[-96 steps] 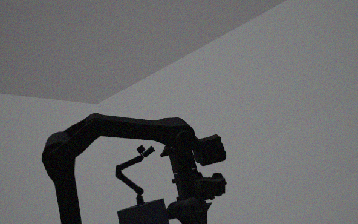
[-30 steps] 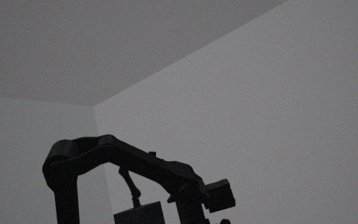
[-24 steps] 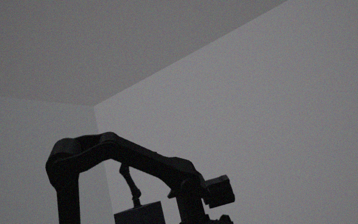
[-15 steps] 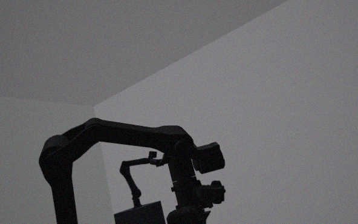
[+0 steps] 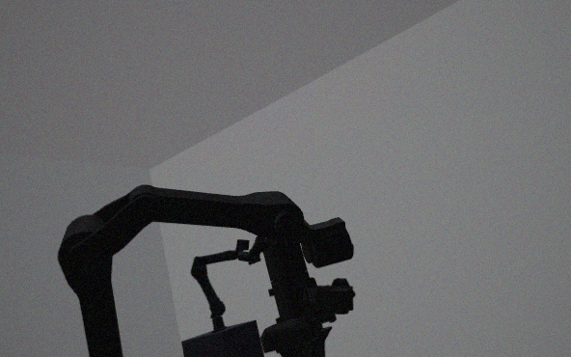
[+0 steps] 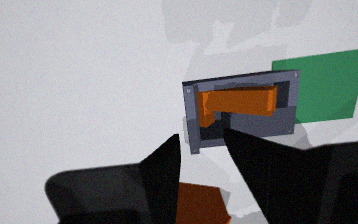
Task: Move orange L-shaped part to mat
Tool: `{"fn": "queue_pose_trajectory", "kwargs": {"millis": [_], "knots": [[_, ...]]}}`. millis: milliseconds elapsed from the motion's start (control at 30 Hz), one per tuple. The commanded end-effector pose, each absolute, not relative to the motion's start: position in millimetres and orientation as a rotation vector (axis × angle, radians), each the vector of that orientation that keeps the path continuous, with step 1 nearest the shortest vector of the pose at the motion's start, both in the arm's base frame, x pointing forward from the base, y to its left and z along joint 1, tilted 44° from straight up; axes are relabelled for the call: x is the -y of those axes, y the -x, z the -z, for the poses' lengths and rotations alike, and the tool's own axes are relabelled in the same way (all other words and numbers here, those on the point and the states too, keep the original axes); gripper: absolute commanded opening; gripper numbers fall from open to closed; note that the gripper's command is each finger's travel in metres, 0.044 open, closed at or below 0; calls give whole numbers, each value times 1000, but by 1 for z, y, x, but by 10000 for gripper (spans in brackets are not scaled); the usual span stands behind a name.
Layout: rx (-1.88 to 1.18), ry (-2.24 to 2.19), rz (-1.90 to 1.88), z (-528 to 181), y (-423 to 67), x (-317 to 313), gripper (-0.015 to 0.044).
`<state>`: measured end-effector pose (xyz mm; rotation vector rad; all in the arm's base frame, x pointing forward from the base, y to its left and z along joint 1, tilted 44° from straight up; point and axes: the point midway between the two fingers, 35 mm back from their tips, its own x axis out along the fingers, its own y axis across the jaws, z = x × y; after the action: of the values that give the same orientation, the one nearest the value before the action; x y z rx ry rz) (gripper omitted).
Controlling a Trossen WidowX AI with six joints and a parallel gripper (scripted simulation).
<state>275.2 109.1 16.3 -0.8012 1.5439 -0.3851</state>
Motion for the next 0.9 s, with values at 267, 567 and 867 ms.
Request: {"fn": "queue_pose_trajectory", "kwargs": {"millis": [267, 567, 867], "knots": [[-1541, 801, 382, -17, -276, -110, 180], [-1423, 522, 637, -28, -283, -99, 280], [-963, -229, 1219, -59, -300, -67, 280]]}}
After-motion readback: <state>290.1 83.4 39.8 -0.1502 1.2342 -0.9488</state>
